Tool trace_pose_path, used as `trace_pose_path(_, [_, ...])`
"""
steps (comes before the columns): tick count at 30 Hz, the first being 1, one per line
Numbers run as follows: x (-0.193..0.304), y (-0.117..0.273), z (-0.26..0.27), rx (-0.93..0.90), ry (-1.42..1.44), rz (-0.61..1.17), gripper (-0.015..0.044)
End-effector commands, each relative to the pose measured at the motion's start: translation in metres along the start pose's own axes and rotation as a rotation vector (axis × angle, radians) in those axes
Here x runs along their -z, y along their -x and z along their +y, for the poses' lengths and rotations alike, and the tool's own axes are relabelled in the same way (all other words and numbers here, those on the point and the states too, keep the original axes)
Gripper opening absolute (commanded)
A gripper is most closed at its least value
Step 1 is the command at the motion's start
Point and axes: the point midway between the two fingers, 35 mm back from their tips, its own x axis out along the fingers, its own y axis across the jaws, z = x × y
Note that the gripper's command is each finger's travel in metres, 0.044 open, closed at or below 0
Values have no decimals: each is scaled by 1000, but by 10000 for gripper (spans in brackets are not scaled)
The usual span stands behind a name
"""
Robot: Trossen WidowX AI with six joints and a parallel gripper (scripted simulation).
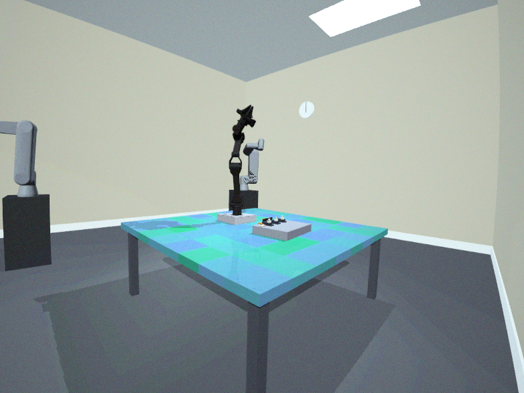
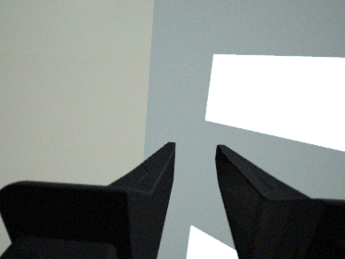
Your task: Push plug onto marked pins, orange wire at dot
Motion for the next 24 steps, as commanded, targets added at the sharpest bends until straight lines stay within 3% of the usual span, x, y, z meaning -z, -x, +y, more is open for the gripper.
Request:
trace_pose_path(1, [-4,5,-7,34,145,17,115])
trace_pose_path(24, [-41,25,-24,139,828,82,115])
